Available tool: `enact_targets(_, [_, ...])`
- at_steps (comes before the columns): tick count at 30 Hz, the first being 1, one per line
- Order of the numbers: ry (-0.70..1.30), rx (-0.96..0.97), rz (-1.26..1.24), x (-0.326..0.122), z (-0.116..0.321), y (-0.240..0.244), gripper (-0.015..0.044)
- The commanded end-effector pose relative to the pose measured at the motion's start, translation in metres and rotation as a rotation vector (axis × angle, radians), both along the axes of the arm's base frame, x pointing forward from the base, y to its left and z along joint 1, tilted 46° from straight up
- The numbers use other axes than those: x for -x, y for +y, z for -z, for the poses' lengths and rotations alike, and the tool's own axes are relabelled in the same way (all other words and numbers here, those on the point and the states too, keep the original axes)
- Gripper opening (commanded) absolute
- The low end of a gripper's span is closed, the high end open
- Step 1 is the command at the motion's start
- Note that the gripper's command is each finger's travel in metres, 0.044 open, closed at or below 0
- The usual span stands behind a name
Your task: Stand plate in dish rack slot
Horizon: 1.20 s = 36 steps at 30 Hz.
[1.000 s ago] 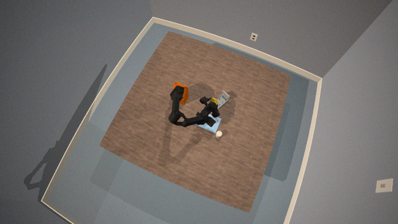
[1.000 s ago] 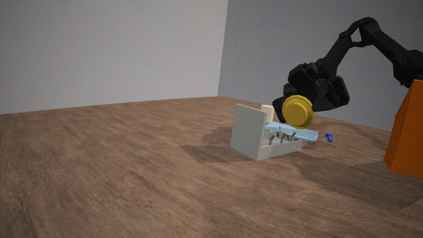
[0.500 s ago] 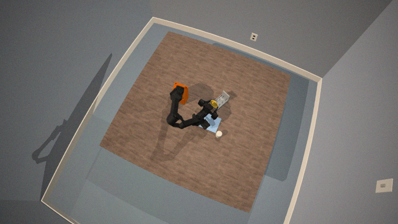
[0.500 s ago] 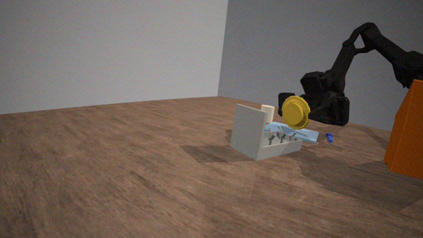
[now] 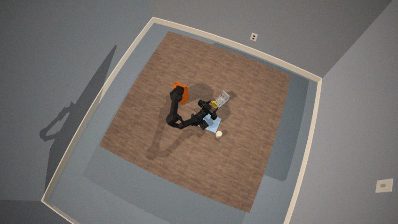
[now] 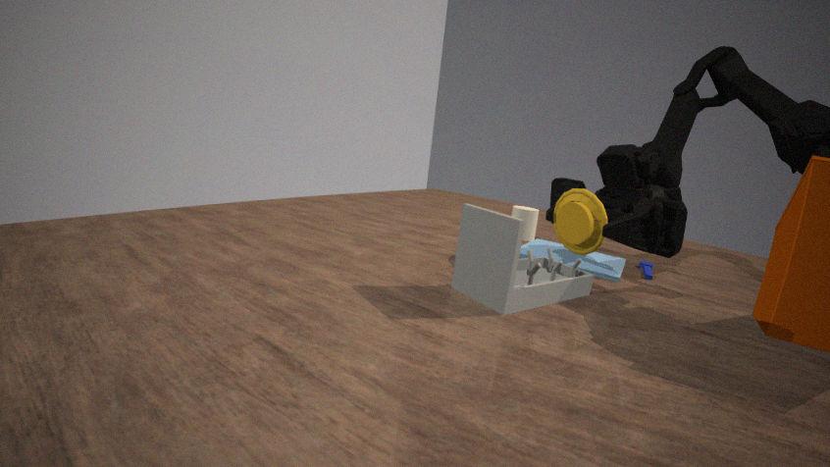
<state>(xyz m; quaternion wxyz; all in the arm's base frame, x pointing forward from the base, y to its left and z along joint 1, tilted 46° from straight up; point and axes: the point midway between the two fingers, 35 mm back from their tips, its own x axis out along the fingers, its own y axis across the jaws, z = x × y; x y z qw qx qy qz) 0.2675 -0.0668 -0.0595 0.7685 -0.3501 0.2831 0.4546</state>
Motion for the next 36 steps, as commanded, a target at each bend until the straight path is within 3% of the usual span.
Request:
enact_targets(1, [0.002,-0.004,0.001,-0.003,0.005,0.006,0.0])
enact_targets(36, [0.008,-0.005,-0.005,-0.015,0.039,0.015,0.0])
